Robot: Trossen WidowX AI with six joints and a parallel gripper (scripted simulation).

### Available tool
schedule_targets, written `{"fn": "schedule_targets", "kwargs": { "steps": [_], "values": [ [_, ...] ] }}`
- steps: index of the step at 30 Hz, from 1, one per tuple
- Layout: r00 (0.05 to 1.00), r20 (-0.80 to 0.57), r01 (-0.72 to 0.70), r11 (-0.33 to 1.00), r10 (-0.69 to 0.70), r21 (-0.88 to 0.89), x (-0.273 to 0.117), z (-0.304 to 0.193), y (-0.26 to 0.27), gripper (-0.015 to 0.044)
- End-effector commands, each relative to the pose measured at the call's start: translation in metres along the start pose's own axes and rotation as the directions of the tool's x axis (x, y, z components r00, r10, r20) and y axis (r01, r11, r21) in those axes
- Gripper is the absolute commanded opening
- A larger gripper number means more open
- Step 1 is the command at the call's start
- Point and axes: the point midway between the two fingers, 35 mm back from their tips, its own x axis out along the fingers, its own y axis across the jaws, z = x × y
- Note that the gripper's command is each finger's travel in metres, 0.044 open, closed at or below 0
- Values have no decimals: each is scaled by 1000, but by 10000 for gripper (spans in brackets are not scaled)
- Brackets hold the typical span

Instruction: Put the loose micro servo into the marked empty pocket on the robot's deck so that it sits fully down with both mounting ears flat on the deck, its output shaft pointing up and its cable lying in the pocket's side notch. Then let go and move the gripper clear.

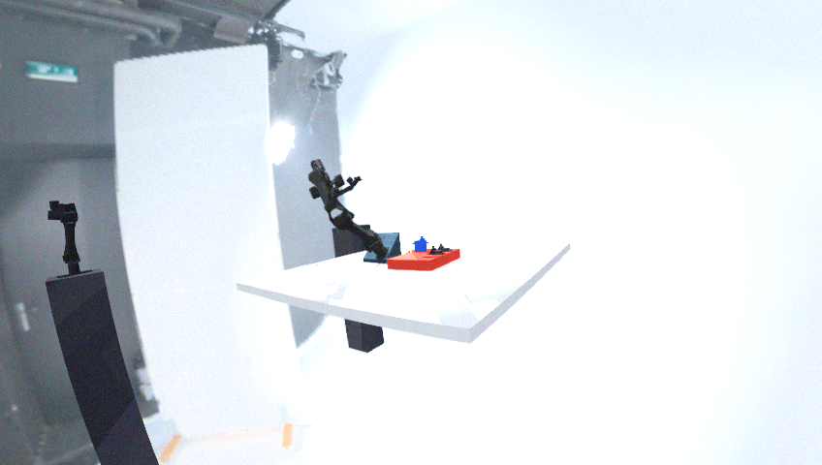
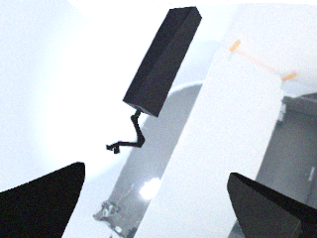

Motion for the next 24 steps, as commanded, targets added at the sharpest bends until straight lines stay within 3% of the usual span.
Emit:
{"fn": "schedule_targets", "kwargs": {
  "steps": [1,13,24],
  "values": [
    [1000,1,-1,1000,1,2,0,0,0,426],
    [995,41,-99,981,94,167,17,-2,37,440],
    [956,165,-292,853,244,433,40,8,110,440]
  ]
}}
